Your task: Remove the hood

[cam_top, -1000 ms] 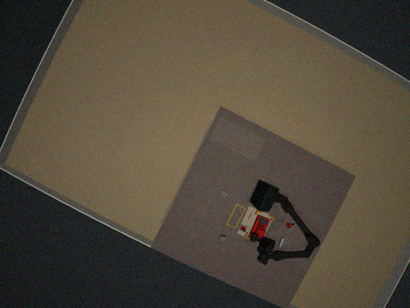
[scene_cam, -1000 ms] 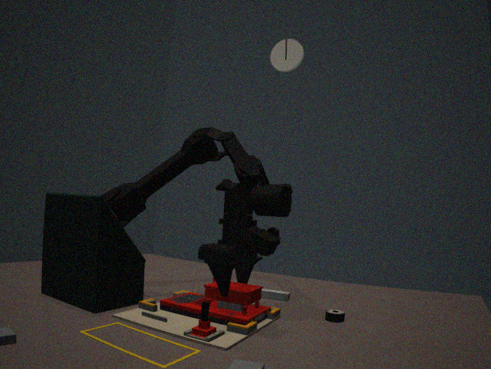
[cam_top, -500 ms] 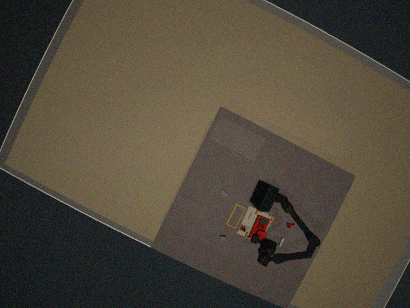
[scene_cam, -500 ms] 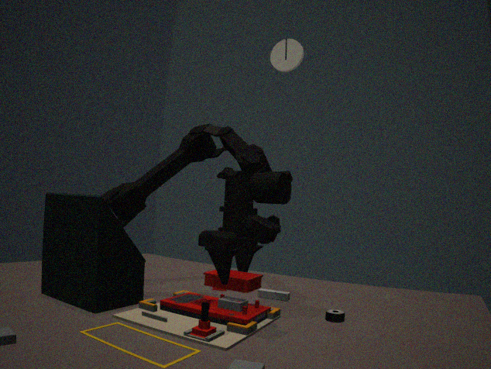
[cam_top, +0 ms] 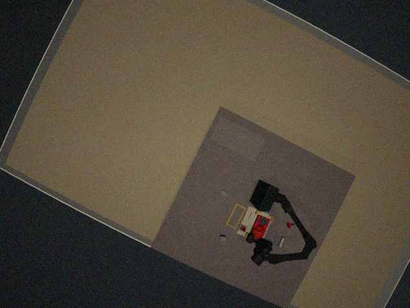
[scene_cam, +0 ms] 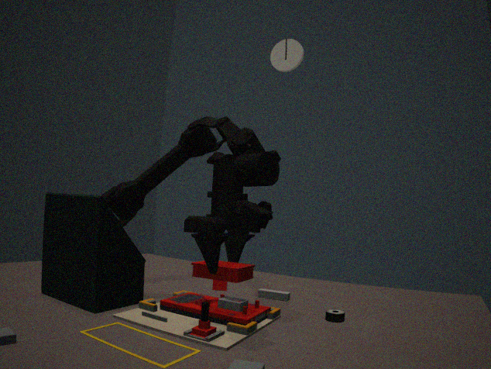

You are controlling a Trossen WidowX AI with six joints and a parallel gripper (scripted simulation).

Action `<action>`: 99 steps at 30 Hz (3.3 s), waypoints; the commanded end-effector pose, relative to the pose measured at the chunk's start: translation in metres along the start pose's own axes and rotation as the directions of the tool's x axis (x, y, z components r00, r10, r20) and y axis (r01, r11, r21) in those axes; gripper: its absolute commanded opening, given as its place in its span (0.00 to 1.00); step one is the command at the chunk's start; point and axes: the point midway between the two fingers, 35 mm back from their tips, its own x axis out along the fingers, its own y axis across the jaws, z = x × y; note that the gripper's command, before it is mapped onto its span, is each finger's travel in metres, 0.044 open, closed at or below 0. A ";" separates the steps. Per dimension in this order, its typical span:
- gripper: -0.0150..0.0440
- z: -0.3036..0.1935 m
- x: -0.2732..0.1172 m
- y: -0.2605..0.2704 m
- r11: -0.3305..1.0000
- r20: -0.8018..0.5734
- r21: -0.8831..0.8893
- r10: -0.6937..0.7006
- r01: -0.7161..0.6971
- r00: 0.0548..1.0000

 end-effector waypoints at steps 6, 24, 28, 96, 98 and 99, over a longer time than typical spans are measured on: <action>0.25 -0.012 -0.005 -0.074 1.000 -0.002 0.001 -0.018 0.018 1.000; 0.25 -0.056 -0.005 -0.167 1.000 -0.013 -0.009 0.000 0.000 1.000; 0.25 -0.056 -0.003 -0.167 1.000 -0.013 -0.009 0.000 0.000 1.000; 0.25 -0.056 0.063 -0.167 1.000 -0.013 -0.009 0.002 -0.002 1.000; 0.25 -0.056 0.064 -0.167 1.000 -0.013 -0.009 0.002 -0.002 1.000; 0.25 -0.057 0.065 -0.167 1.000 -0.013 -0.009 0.002 -0.002 1.000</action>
